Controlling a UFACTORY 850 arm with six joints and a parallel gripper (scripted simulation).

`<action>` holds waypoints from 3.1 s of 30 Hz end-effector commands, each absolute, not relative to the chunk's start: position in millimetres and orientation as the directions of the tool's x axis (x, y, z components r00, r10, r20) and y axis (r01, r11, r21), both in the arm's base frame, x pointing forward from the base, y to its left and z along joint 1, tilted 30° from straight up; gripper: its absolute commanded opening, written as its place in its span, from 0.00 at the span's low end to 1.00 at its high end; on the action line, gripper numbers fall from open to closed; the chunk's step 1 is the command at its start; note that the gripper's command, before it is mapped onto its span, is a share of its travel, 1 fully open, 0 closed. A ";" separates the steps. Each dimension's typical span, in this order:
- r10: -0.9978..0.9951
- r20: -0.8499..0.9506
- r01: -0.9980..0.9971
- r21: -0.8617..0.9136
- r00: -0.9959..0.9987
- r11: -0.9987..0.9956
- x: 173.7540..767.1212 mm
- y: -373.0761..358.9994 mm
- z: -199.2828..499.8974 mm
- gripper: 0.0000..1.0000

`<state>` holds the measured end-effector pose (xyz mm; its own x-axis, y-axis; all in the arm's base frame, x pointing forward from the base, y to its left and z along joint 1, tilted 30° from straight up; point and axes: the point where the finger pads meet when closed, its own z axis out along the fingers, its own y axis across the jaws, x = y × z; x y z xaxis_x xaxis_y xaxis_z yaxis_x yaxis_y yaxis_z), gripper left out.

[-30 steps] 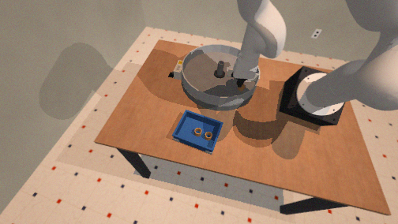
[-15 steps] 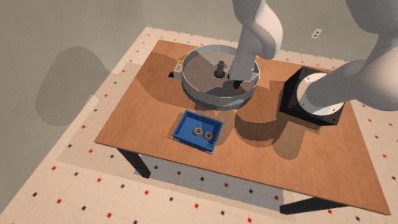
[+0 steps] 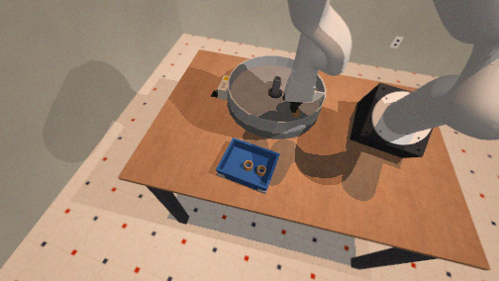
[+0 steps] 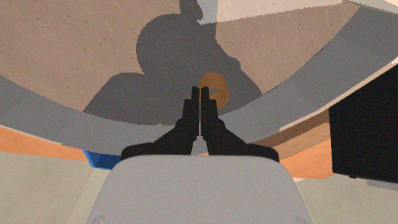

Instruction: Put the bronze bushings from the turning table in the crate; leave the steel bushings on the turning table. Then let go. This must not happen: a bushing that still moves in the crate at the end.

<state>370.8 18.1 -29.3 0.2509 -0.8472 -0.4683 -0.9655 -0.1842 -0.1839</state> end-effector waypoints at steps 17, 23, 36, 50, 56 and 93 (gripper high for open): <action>-0.847 -0.469 -0.965 -0.184 0.251 -0.185 390.1 31.7 -19.8 0.00; -0.847 -0.469 -0.965 -0.184 0.251 -0.185 399.4 36.8 -16.1 0.00; -0.847 -0.469 -0.965 -0.184 0.251 -0.185 409.8 42.4 -11.9 0.00; -0.847 -0.469 -0.965 -0.184 0.251 -0.185 435.2 50.6 -5.0 0.00; -0.847 -0.469 -0.965 -0.184 0.251 -0.185 435.5 50.7 -4.9 0.00; -0.847 -0.469 -0.965 -0.184 0.251 -0.185 455.9 13.4 71.3 0.00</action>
<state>457.2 25.1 49.3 0.2516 -0.8479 -0.4666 -0.9650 -0.1828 -0.1882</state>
